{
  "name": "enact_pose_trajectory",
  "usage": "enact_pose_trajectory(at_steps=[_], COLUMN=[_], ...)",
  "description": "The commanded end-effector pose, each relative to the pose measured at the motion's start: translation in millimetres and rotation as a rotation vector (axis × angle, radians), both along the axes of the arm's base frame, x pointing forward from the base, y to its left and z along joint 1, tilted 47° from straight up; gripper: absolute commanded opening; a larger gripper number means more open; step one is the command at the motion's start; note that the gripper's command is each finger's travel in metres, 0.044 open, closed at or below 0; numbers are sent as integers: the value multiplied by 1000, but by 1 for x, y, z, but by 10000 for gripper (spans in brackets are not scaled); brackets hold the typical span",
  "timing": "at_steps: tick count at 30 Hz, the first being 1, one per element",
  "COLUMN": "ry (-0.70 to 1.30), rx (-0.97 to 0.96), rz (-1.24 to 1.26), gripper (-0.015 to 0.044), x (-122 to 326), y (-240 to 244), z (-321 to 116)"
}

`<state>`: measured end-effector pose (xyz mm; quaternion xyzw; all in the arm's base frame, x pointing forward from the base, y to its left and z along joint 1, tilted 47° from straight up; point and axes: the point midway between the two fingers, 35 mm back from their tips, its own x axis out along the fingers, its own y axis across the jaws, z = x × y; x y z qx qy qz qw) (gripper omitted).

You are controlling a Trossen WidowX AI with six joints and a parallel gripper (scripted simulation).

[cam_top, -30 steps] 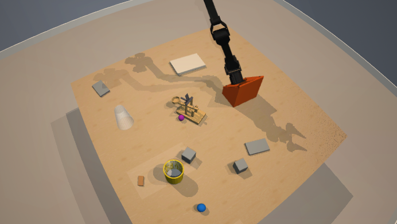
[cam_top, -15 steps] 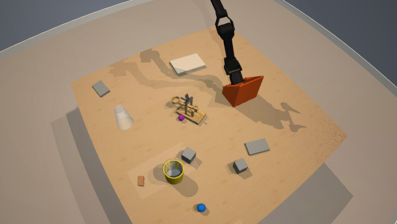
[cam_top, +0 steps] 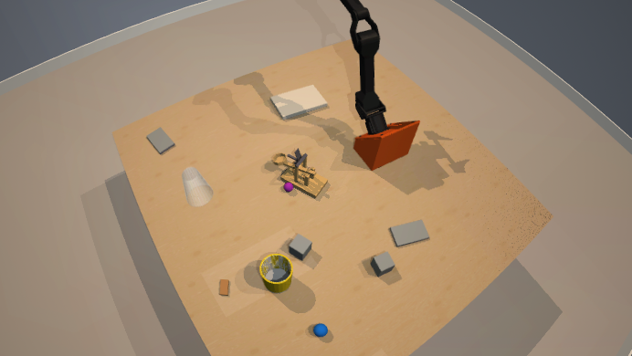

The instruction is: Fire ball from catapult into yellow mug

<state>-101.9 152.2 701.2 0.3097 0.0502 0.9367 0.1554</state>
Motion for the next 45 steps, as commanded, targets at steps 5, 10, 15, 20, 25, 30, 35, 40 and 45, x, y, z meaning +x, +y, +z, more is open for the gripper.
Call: enact_pose_trajectory(at_steps=[5, 10, 15, 20, 25, 30, 35, 40, 45], ry=[49, 71, 97, 125, 159, 206, 263, 328, 404], rx=[152, 267, 375, 483, 609, 744, 877, 1007, 1135], rz=[177, 280, 374, 456, 542, 630, 712, 786, 860], gripper=[440, 440, 440, 440, 440, 440, 440, 440, 440], x=[-15, -14, -5, 10, 32, 64, 102, 144, 190], y=[-83, -139, -190, -237, -287, -335, -376, -410, -435], z=[13, 16, 13, 7, -2, -17, -36, -60, -88])
